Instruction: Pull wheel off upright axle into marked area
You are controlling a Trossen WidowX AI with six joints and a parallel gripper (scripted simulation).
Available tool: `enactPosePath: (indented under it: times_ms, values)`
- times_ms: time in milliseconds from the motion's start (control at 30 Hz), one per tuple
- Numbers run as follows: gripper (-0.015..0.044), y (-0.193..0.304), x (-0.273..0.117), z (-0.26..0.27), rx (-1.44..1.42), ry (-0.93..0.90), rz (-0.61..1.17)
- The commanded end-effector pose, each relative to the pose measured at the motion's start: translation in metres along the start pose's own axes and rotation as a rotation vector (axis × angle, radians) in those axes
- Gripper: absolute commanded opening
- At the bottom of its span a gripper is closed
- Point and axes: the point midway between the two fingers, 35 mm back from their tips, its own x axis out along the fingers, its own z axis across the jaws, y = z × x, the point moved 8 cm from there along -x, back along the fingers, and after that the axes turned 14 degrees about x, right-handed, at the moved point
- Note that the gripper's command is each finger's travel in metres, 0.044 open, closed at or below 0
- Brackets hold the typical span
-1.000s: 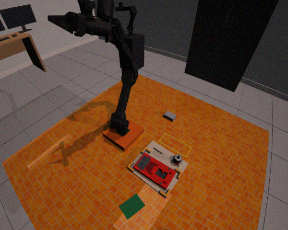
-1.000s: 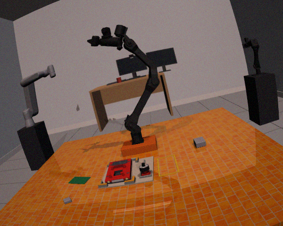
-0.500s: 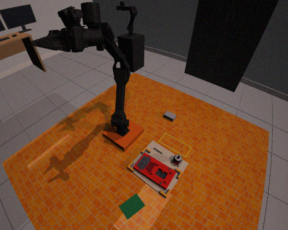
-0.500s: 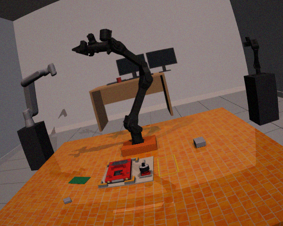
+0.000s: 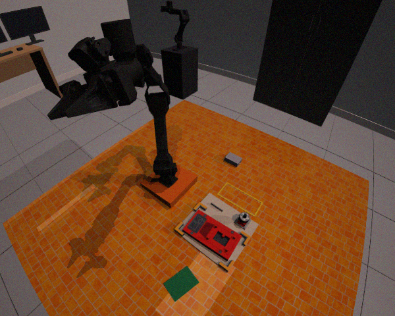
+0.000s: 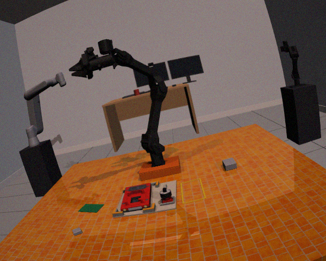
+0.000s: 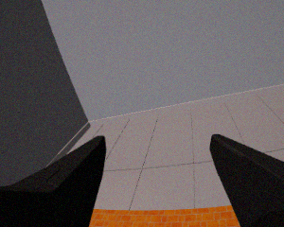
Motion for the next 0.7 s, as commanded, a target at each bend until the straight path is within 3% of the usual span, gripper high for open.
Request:
enactPosePath:
  times_ms: [0, 667]
  values:
    - [0.03, 0.029, 0.018, 0.015, 0.037, -0.035, 0.124]
    - [0.03, 0.154, 0.045, 0.078, 0.1, -0.088, 0.595]
